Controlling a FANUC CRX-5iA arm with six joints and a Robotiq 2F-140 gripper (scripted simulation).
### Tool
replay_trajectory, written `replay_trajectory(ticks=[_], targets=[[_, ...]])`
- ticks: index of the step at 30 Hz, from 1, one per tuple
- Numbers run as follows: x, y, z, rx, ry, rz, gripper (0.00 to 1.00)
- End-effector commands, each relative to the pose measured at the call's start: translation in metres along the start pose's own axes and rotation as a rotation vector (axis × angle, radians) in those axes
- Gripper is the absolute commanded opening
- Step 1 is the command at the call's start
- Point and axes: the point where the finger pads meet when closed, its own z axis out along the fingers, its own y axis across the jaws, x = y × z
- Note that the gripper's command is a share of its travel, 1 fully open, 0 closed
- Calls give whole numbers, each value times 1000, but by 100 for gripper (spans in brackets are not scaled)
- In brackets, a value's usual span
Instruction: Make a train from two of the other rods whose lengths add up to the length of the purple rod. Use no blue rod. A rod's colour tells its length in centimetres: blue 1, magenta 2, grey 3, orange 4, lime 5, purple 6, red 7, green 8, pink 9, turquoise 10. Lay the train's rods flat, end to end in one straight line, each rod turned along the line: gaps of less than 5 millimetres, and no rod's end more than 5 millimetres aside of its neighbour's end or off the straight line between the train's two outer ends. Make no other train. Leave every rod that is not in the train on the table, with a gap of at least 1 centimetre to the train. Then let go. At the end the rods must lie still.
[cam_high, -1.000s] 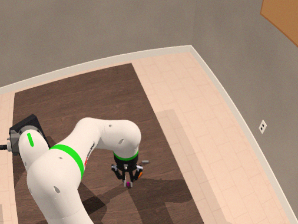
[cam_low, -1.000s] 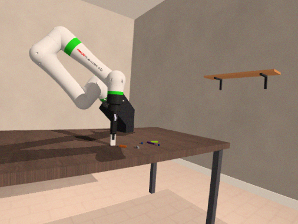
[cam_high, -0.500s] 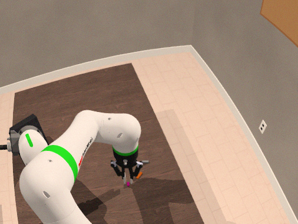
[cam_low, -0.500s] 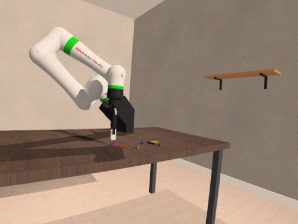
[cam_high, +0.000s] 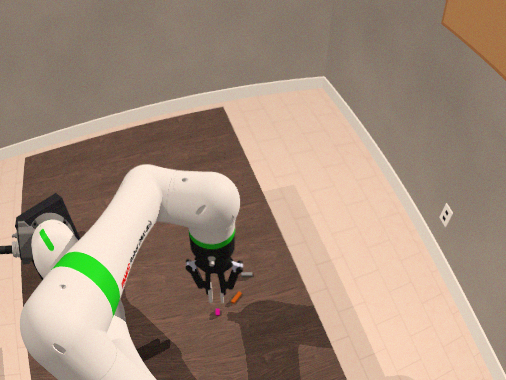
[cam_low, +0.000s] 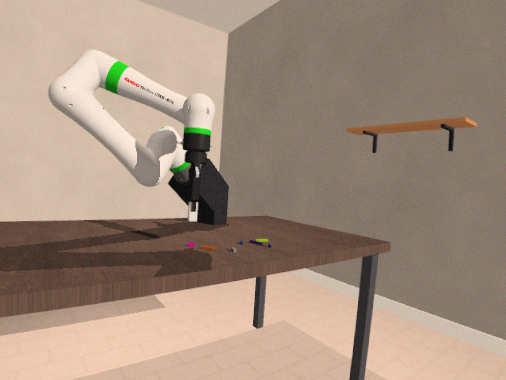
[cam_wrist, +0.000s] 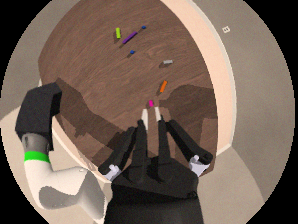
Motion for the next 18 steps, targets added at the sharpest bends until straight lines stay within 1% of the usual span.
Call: replay_trajectory(ticks=[1, 2, 18], targets=[[0, 0, -2, -1, 0, 0, 15], [0, 0, -2, -1, 0, 0, 100], [0, 0, -2, -1, 0, 0, 100]])
